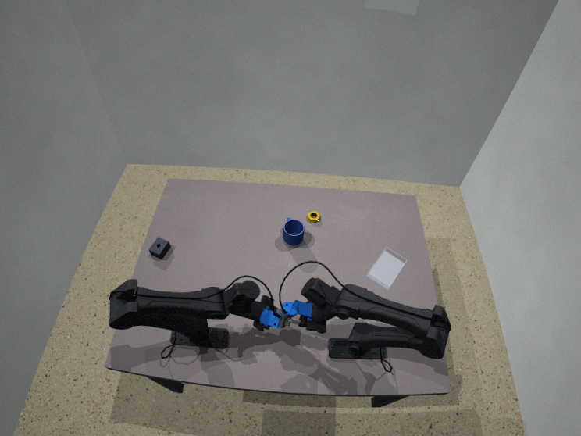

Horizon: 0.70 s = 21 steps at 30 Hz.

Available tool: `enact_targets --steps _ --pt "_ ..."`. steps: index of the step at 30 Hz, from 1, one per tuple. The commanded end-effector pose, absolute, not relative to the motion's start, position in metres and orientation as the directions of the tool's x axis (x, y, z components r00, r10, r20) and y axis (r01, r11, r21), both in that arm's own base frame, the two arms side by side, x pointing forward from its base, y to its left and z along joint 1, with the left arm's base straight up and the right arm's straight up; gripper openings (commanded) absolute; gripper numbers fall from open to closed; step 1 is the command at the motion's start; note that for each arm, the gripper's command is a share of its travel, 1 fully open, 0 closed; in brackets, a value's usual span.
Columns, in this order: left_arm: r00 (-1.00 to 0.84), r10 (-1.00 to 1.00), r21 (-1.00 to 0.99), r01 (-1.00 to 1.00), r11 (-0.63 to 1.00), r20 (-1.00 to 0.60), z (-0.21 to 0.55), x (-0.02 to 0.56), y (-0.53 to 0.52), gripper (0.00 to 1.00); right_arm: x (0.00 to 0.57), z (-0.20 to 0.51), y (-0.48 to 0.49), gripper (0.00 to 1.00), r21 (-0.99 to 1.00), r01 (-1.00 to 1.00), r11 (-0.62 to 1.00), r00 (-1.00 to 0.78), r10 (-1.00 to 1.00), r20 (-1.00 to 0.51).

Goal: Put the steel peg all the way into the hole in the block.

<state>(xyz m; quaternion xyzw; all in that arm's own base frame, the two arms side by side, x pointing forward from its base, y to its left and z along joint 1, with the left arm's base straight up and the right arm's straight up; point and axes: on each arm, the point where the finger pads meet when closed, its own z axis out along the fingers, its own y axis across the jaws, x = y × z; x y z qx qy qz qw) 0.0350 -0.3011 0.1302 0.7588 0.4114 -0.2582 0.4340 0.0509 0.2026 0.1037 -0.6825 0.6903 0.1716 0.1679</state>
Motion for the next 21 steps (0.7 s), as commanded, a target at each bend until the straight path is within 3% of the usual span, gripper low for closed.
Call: enact_targets --steps 1,2,4,5,21 --pt "0.53 0.386 0.454 0.847 -0.275 -0.755 0.137 0.036 -0.303 0.0 0.052 0.113 0.211 0.23 -0.003 -1.0 0.002 0.0 -0.862 -0.507" --pt "0.53 0.386 0.454 0.847 -0.275 -0.755 0.137 0.036 -0.303 0.0 0.052 0.113 0.211 0.34 -0.003 -1.0 0.002 0.0 -0.862 -0.507" --pt "0.53 0.386 0.454 0.847 -0.275 -0.755 0.137 0.036 -0.303 0.0 0.052 0.113 0.211 0.34 -0.003 -1.0 0.002 0.0 -0.862 -0.507" --pt "0.53 0.386 0.454 0.847 -0.275 -0.755 0.137 0.036 -0.303 0.0 0.052 0.113 0.211 0.43 -0.003 -1.0 0.002 0.0 -0.862 -0.507" --pt "0.53 0.386 0.454 0.847 -0.275 -0.755 0.137 0.036 -0.303 0.0 0.063 0.132 0.149 0.43 -0.006 -0.999 -0.046 0.043 -0.883 -0.468"
